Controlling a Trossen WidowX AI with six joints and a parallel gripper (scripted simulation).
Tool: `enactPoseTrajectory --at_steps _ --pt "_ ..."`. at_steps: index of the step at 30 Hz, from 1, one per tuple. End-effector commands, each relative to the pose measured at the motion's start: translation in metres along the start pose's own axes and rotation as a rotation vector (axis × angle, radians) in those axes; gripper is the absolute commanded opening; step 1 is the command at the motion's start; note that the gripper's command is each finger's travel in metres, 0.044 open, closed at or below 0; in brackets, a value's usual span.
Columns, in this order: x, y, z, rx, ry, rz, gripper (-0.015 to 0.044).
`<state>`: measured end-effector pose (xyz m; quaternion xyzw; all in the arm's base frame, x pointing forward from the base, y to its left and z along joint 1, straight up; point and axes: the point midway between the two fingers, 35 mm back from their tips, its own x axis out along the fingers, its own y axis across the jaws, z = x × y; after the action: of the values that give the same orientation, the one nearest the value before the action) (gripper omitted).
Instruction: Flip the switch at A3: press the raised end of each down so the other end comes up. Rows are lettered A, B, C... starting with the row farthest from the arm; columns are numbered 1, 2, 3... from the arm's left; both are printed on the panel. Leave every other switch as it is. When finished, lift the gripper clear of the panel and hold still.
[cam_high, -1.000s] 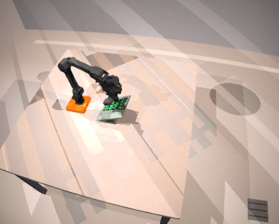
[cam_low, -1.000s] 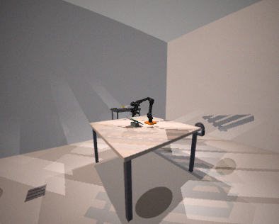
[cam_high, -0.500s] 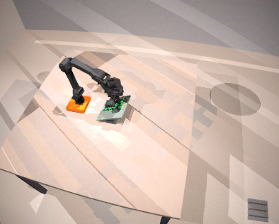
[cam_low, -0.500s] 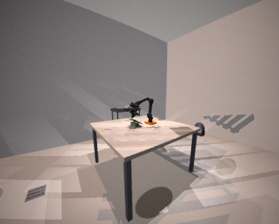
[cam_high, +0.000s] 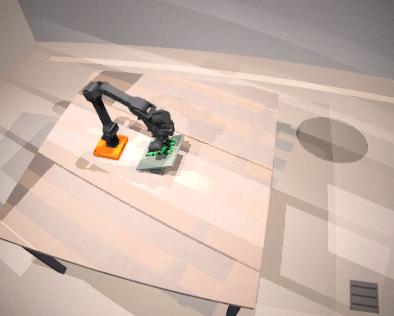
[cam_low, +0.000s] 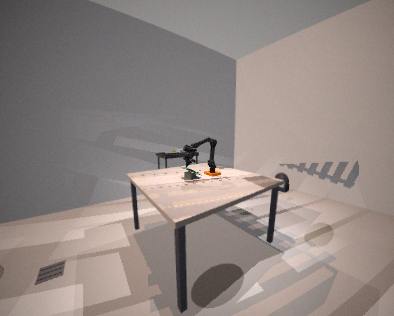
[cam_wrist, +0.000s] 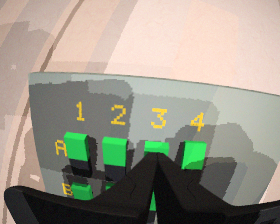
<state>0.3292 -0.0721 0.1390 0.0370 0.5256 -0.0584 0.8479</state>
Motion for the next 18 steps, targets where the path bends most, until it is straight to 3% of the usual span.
enactPoseTrajectory --at_steps 1,18 --pt "0.0003 -0.0002 0.0000 0.003 0.000 -0.002 0.0000" --pt "0.0026 -0.0002 0.0000 0.003 0.000 -0.002 0.0000"
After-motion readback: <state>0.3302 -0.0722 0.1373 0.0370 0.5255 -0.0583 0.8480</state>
